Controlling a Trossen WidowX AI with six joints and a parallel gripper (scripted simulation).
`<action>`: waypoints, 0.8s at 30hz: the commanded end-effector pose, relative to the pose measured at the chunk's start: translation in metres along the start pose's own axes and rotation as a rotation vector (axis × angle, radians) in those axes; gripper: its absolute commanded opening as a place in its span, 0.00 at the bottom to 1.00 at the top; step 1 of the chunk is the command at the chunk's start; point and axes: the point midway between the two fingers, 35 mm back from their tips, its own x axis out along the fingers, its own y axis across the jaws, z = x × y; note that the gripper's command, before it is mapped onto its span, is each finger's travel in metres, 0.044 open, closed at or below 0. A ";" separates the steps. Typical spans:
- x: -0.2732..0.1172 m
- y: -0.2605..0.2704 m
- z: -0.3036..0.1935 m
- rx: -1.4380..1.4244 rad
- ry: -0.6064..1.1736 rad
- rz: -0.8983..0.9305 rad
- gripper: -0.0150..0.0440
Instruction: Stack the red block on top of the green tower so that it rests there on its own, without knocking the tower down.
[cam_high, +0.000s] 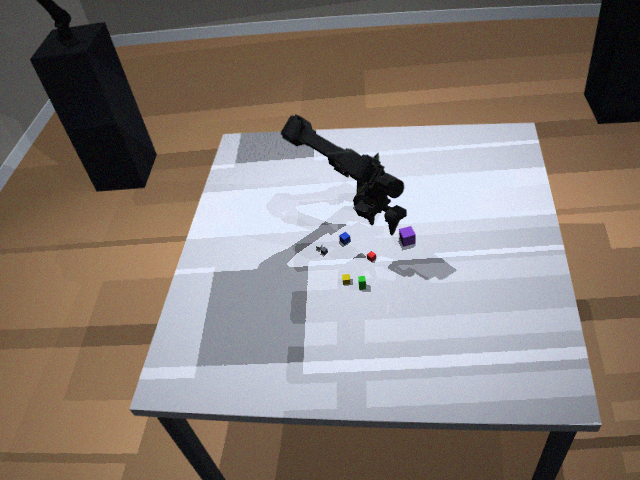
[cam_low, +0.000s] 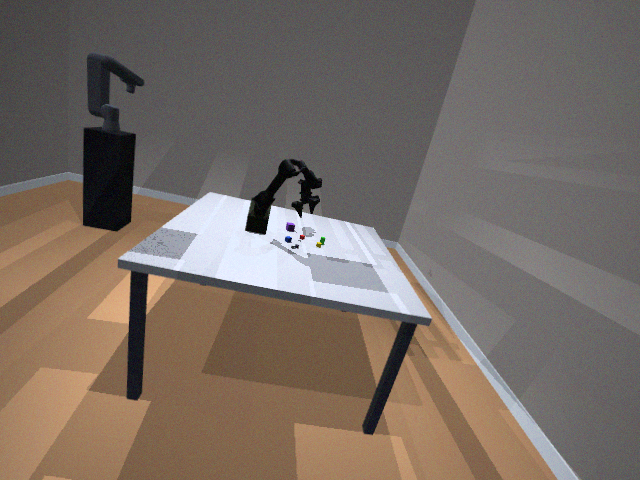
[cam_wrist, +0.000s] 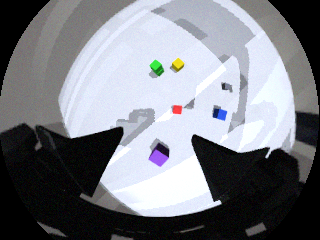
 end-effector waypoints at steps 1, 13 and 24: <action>0.020 -0.008 0.009 -0.023 0.043 -0.073 1.00; 0.057 -0.034 0.026 -0.053 0.129 -0.199 1.00; 0.093 -0.041 0.025 -0.054 0.127 -0.201 1.00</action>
